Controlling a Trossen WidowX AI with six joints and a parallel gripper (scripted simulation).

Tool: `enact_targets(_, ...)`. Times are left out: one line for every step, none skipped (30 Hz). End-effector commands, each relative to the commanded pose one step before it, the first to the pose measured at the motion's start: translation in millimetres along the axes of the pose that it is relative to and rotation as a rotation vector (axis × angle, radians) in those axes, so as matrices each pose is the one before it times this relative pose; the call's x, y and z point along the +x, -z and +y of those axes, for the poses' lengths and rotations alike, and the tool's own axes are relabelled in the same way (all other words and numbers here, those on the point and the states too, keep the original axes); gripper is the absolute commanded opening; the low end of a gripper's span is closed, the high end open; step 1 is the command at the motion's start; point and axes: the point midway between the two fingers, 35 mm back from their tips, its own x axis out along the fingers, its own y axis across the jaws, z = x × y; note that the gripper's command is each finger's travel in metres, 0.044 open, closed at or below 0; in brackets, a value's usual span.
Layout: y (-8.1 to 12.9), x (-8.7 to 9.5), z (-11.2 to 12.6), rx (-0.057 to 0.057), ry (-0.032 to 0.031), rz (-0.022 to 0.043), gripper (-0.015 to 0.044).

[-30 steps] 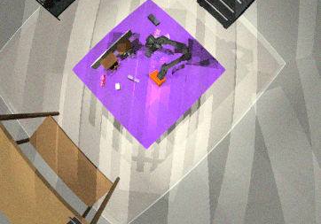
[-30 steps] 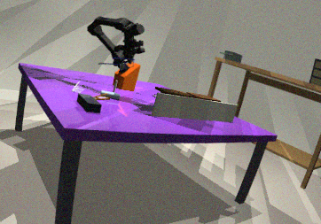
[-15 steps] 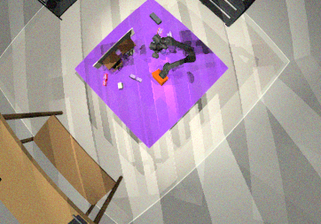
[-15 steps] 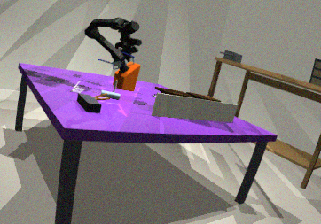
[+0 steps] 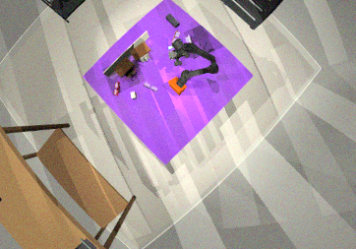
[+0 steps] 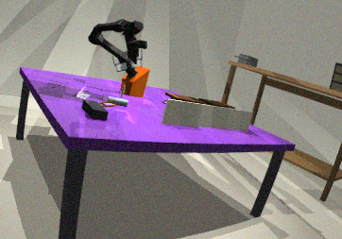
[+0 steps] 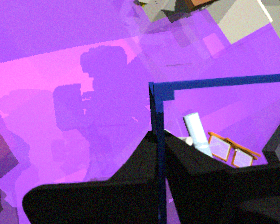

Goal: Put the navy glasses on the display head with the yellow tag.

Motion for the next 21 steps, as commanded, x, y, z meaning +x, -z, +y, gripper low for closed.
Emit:
enact_targets(0.84,-3.71,1.99,-0.1382,0.02421,-0.02691,0.0)
enact_targets(0.43,-0.77,0.46,-0.0311,0.00563,-0.0039,0.0)
enact_targets(0.41,-0.76,0.48,-0.0311,0.00575,-0.00371,0.0)
enact_targets(0.38,-0.75,0.49,-0.0311,0.00588,-0.00352,0.0)
enact_targets(0.36,-0.75,0.5,-0.0311,0.00599,-0.00333,0.0)
enact_targets(0.34,-0.74,0.51,-0.0311,0.0061,-0.00312,0.0)
enact_targets(0.31,-0.73,0.52,-0.0311,0.0062,-0.00292,0.0)
enact_targets(0.29,-0.72,0.53,-0.0311,0.00629,-0.00271,0.0)
enact_targets(0.27,-0.72,0.54,-0.0311,0.00638,-0.0025,0.0)
enact_targets(0.24,-0.71,0.54,-0.0311,0.00646,-0.00229,0.0)
enact_targets(0.22,-0.7,0.55,-0.0311,0.00654,-0.00207,0.0)
enact_targets(0.2,-0.69,0.55,-0.0311,0.0066,-0.00185,0.0)
enact_targets(0.17,-0.69,0.56,-0.0311,0.00666,-0.00163,0.0)
enact_targets(0.15,-0.68,0.56,-0.0311,0.00671,-0.00141,0.0)
enact_targets(0.12,-0.67,0.56,-0.0311,0.00676,-0.00119,0.0)
enact_targets(0.1,-0.66,0.56,-0.0311,0.0068,-0.00096,0.0)
enact_targets(0.08,-0.66,0.56,-0.0311,0.00682,-0.00073,0.0)
enact_targets(0.05,-0.65,0.56,-0.0311,0.00685,-0.00051,0.0)
enact_targets(0.03,-0.64,0.55,-0.0311,0.00686,-0.00028,0.0)
enact_targets(0.01,-0.64,0.55,-0.0311,0.00687,-0.00005,0.0)
enact_targets(-0.02,-0.63,0.55,-0.0311,0.00686,0.00018,0.0)
